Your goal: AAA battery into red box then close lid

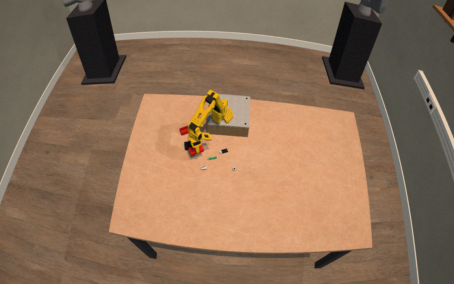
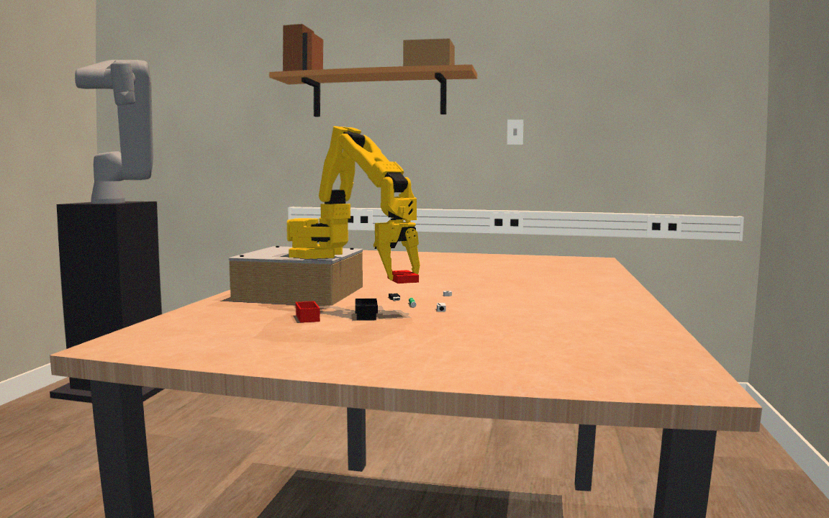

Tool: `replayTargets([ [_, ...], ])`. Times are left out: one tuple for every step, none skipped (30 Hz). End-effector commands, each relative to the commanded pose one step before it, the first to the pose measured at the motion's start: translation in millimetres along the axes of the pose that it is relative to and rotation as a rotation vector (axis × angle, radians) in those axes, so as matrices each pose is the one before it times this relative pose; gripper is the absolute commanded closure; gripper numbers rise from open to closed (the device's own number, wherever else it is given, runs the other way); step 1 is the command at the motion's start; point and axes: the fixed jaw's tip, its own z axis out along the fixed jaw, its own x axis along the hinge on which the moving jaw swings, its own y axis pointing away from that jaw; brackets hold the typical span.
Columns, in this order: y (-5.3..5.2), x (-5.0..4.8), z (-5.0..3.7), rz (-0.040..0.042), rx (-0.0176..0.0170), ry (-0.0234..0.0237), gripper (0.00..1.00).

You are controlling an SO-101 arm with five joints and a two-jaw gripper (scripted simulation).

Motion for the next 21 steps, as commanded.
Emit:
replayTargets([
  [0.03, -4.967, 3.879, 0.00016, -0.00849, -0.01907, 0.79],
  [0.0, 0.0, 0.0, 0.0, 0.0, 0.0, 0.79],
  [0.0, 0.0, 0.0, 0.0, 0.0, 0.0, 0.79],
  [0.0, 0.0, 0.0, 0.0, 0.0, 0.0, 0.79],
  [0.0, 0.0, 0.0, 0.0, 0.0, 0.0, 0.79],
  [0.0, 0.0, 0.0, 0.0, 0.0, 0.0, 0.79],
  [0.0, 0.0, 0.0, 0.0, 0.0, 0.0, 0.79],
  [0.0, 0.0, 0.0, 0.0, 0.0, 0.0, 0.79],
  [0.0, 0.0, 0.0, 0.0, 0.0, 0.0, 0.79],
  [0.0, -0.001, 0.006, 0.00001, 0.00002, 0.0, 0.79],
  [0.0, 0.0, 0.018, 0.0, 0.0, 0.0, 0.79],
  [0.0, 0.013, 0.042, 0.0, 0.0, 0.0, 0.79],
  [-0.01, 0.008, 0.09, 0.0, 0.0, 0.0, 0.79],
  [-0.01, 0.027, 0.143, 0.0, 0.0, 0.0, 0.79],
  [-0.02, 0.028, 0.197, 0.0, 0.0, 0.0, 0.79],
  [-0.02, 0.042, 0.275, 0.0, 0.0, 0.0, 0.79],
  [-0.03, 0.056, 0.347, 0.0, 0.0, 0.0, 0.79],
  [-0.04, 0.064, 0.43, 0.0, 0.0, 0.0, 0.79],
  [-0.04, 0.078, 0.52, 0.0, 0.0, 0.0, 0.79],
  [-0.04, 0.085, 0.604, 0.0, 0.0, 0.0, 0.79],
  [-0.06, 0.1, 0.705, 0.0, 0.0, 0.0, 0.79],
])
